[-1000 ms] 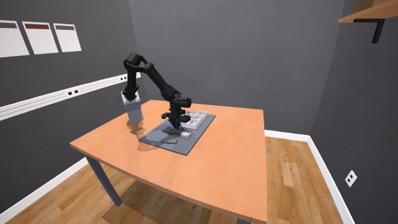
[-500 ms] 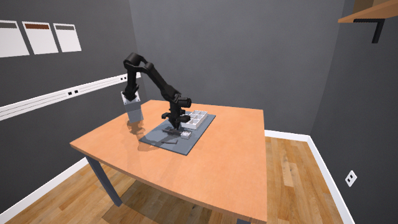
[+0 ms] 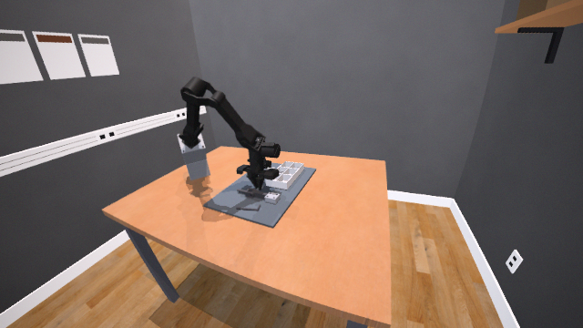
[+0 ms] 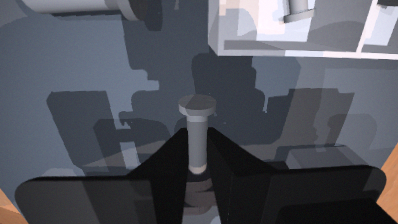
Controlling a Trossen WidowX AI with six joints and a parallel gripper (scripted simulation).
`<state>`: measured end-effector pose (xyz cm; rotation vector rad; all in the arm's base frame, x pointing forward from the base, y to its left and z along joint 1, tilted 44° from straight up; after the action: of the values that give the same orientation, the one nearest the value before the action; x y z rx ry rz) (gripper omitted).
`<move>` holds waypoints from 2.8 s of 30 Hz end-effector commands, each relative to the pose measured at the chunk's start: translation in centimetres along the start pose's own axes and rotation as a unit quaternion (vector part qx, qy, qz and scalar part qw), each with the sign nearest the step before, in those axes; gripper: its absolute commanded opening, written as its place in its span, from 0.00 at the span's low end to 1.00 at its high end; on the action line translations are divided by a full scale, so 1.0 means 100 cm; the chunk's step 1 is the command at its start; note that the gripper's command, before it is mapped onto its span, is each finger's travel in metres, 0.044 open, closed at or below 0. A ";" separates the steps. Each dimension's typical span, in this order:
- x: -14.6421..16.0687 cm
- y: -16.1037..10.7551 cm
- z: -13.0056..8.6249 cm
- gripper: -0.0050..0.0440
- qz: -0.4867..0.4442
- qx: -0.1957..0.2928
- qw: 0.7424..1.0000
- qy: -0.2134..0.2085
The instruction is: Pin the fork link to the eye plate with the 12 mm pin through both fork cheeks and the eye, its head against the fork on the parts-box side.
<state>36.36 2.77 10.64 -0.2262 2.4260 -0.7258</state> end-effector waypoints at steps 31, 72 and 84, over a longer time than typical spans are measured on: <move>-0.001 -0.015 -0.004 0.00 0.005 0.001 1.000 -0.009; -0.001 -0.014 -0.004 0.39 0.004 0.001 1.000 -0.008; -0.001 -0.014 -0.004 0.39 0.004 0.001 1.000 -0.008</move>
<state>36.27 1.83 11.08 -0.2255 2.4256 -0.7248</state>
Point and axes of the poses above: the point midway between the two fingers, 35 mm back from their tips, its own z axis out along the fingers, its own x axis across the jaws, y = z × x, the point moved 4 cm from there along -z, back along the fingers, and after that the axes turned 10 degrees about -z, right-handed, at the moved point
